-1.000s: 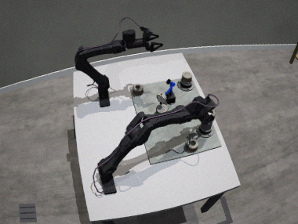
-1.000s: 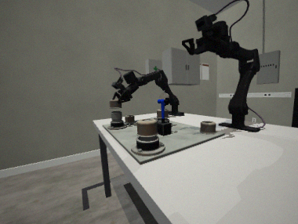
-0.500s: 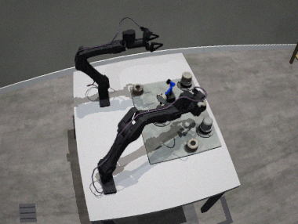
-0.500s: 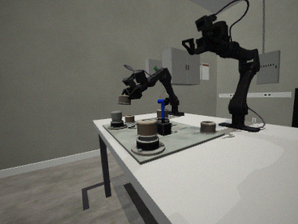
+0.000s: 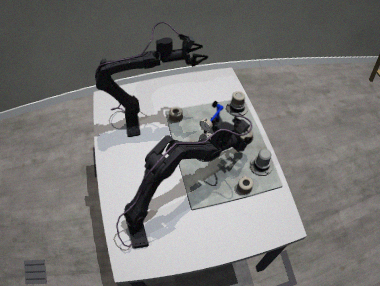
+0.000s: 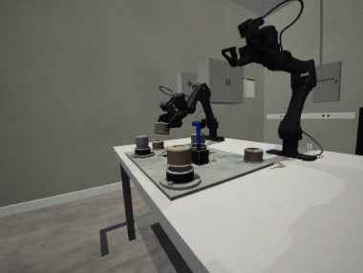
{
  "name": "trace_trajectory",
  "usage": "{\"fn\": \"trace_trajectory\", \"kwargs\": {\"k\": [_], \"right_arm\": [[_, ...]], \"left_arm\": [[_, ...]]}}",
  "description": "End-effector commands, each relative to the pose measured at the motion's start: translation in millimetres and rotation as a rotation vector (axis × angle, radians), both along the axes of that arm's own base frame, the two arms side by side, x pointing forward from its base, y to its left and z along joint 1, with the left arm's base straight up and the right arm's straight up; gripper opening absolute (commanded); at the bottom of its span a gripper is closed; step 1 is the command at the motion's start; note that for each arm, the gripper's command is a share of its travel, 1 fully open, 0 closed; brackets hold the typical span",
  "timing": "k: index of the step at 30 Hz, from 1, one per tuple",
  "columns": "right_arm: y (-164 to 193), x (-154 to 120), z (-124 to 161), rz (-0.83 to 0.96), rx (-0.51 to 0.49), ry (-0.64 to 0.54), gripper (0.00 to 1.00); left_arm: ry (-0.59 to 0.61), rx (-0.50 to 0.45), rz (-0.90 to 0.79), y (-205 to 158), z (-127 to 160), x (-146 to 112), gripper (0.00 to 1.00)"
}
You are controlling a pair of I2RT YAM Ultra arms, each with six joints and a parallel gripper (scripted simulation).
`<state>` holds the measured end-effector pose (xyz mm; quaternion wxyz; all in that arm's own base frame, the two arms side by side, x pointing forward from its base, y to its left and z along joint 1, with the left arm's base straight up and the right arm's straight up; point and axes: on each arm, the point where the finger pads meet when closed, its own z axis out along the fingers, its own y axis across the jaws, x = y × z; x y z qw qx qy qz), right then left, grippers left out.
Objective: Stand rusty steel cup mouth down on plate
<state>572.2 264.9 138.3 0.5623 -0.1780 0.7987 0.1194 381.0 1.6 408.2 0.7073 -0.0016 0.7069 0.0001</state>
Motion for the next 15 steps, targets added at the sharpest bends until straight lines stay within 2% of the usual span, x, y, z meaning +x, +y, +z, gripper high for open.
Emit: {"fn": "trace_trajectory", "kwargs": {"k": [1, 3, 8, 15], "right_arm": [[2, 5, 19, -0.003, 0.044, -0.074, 0.00], [7, 3, 13, 0.013, 0.037, -0.058, 0.00], [-13, -1, -40, -0.013, -0.005, 0.050, 0.00], [-28, 0, -48, -0.046, -0.022, 0.081, 0.00]], "left_arm": [[-0.044, -0.013, -0.018, -6, 23, -5, 1.00], [-0.044, -0.013, -0.018, -6, 23, -5, 1.00], [-0.044, -0.013, -0.018, -6, 23, -5, 1.00], [-0.044, -0.013, -0.018, -6, 23, -5, 1.00]]}}
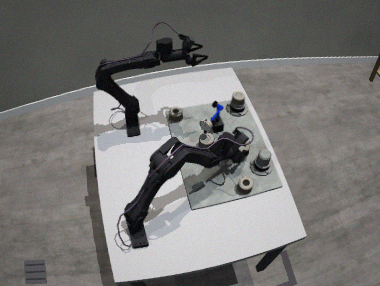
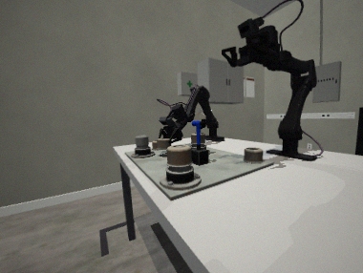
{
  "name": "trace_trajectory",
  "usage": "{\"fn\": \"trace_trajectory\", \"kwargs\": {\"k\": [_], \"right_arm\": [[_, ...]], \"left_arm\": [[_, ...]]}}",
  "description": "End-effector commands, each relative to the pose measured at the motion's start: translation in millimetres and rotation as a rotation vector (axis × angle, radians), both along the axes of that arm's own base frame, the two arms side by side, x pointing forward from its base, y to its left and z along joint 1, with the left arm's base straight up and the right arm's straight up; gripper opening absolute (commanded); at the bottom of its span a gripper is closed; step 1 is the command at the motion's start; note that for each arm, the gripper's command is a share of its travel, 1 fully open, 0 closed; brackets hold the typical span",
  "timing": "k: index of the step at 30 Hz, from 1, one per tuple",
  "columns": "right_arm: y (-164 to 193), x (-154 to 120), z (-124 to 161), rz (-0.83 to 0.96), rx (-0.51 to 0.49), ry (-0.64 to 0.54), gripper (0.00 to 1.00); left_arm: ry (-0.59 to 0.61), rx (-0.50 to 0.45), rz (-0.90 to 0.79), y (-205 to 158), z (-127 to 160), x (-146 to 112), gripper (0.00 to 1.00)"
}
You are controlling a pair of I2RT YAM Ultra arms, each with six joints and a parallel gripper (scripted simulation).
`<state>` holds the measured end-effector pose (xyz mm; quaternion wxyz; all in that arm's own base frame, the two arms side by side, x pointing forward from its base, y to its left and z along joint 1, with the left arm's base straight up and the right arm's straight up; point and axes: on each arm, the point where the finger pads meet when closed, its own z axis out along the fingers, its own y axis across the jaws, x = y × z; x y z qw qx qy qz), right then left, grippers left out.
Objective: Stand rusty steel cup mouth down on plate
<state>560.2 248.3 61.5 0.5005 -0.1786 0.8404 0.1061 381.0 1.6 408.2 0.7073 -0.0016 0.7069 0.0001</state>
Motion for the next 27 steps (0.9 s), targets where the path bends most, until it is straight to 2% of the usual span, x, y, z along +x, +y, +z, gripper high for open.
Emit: {"fn": "trace_trajectory", "kwargs": {"k": [1, 5, 10, 17, 25, 27], "right_arm": [[-12, 11, 23, -0.032, 0.024, -0.053, 0.00], [-12, 14, 22, -0.028, 0.026, -0.059, 0.00], [-1, -3, -9, 0.001, 0.004, 0.003, 0.00], [5, 6, 30, 0.004, 0.036, -0.064, 0.00], [-6, 17, 41, -0.028, 0.041, -0.090, 0.00], [-8, 19, 35, -0.030, 0.038, -0.081, 0.00]], "left_arm": [[-0.044, -0.013, -0.018, -6, 23, -5, 1.00], [-0.044, -0.013, -0.018, -6, 23, -5, 1.00], [-0.044, -0.013, -0.018, -6, 23, -5, 1.00], [-0.044, -0.013, -0.018, -6, 23, -5, 1.00], [-0.044, -0.013, -0.018, -6, 23, -5, 1.00], [-0.044, -0.013, -0.018, -6, 23, -5, 1.00]]}}
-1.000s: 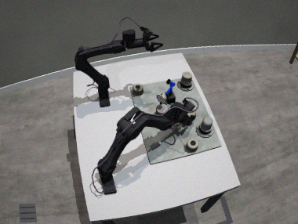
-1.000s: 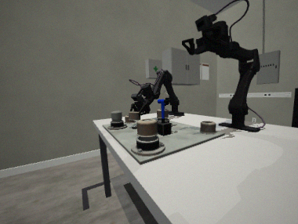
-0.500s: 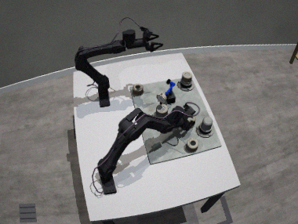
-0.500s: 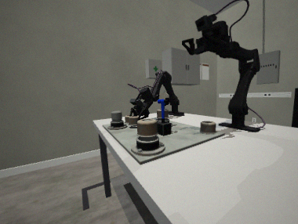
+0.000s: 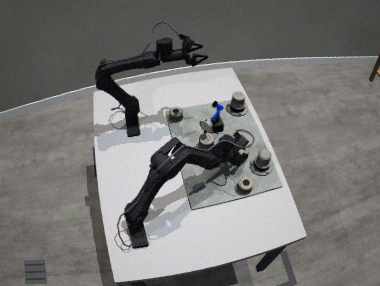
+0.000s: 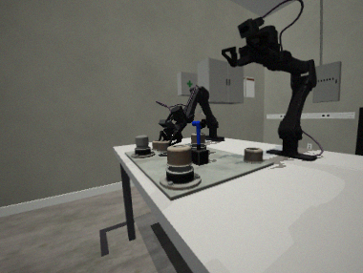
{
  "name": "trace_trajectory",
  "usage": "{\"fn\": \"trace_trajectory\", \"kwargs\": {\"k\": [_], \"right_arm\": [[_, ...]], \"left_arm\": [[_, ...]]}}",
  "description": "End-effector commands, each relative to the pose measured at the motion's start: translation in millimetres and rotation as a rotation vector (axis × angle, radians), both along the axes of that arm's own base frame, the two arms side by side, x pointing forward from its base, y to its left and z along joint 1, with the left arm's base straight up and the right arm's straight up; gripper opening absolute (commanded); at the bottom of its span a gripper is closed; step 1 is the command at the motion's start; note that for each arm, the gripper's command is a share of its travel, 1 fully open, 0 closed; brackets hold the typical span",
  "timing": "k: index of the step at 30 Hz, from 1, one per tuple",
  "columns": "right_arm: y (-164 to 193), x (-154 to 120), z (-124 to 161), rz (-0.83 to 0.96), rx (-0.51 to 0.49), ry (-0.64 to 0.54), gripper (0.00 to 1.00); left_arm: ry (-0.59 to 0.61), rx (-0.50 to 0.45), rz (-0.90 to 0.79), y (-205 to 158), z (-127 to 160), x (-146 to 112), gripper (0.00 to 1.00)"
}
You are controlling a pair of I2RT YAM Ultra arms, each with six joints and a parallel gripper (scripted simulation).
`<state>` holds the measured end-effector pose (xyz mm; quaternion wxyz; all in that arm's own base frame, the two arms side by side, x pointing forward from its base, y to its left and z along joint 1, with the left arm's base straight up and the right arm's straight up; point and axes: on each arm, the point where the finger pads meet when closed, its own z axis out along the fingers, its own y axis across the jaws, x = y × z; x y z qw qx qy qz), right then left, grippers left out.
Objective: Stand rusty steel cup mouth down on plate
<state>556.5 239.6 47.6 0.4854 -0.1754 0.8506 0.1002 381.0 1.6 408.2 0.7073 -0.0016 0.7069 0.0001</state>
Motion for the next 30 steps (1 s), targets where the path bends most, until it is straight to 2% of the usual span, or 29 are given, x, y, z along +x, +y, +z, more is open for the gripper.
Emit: {"fn": "trace_trajectory", "kwargs": {"k": [1, 5, 9, 30], "right_arm": [[-1, 23, 45, -0.021, 0.049, -0.111, 0.00], [1, 23, 34, -0.020, 0.042, -0.096, 0.00], [9, 21, 48, -0.002, 0.056, -0.119, 0.00], [19, 18, 49, 0.017, 0.060, -0.122, 0.00]], "left_arm": [[-0.044, -0.013, -0.018, -6, 23, -5, 1.00], [-0.044, -0.013, -0.018, -6, 23, -5, 1.00], [-0.044, -0.013, -0.018, -6, 23, -5, 1.00], [-0.044, -0.013, -0.018, -6, 23, -5, 1.00]]}}
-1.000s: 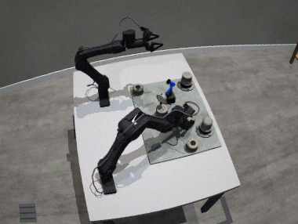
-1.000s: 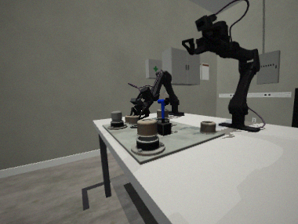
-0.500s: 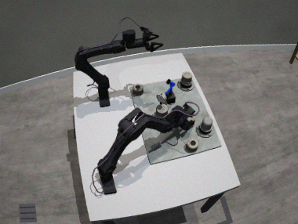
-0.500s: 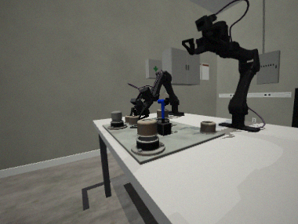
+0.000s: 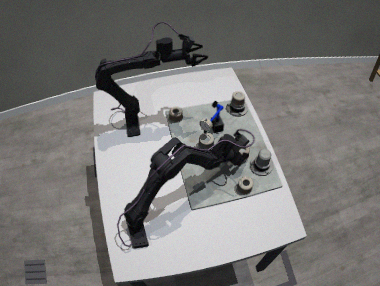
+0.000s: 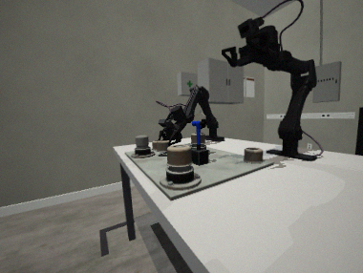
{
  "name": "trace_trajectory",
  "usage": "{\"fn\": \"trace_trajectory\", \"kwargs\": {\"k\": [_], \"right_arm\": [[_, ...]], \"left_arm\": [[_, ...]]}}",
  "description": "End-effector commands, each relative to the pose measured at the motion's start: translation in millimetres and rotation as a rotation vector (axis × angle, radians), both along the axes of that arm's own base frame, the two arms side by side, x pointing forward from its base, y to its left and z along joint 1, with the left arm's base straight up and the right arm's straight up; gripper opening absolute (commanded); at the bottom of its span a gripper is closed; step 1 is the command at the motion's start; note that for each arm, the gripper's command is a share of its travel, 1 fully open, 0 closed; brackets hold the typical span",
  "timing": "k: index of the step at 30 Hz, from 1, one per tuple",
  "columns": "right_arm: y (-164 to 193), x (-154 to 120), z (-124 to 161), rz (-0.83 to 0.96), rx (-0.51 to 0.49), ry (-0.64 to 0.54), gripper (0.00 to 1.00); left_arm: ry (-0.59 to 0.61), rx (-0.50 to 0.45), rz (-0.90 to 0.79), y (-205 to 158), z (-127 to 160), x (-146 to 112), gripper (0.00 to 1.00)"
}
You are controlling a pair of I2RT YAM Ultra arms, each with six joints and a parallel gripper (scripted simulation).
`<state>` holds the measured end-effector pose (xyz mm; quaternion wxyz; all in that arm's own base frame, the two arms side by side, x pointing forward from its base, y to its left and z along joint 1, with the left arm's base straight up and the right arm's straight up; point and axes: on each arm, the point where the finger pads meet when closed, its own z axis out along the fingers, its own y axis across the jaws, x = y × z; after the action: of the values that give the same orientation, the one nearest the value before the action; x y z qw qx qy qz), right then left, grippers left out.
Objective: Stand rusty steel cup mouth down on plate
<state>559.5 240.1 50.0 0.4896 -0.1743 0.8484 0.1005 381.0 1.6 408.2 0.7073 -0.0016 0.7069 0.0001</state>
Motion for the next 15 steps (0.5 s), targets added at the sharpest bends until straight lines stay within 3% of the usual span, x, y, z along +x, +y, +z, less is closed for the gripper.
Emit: {"fn": "trace_trajectory", "kwargs": {"k": [1, 4, 6, 8, 15], "right_arm": [[19, 15, 50, 0.019, 0.059, -0.120, 0.00], [9, 12, 34, 0.018, 0.062, -0.152, 0.00], [3, 7, 5, 0.004, 0.027, -0.060, 0.00], [1, 4, -4, 0.004, 0.020, -0.048, 0.00], [1, 8, 9, -0.002, 0.011, -0.036, 0.00]], "left_arm": [[-0.044, -0.013, -0.018, -6, 23, -5, 1.00], [-0.044, -0.013, -0.018, -6, 23, -5, 1.00], [-0.044, -0.013, -0.018, -6, 23, -5, 1.00], [-0.044, -0.013, -0.018, -6, 23, -5, 1.00], [-0.044, -0.013, -0.018, -6, 23, -5, 1.00]]}}
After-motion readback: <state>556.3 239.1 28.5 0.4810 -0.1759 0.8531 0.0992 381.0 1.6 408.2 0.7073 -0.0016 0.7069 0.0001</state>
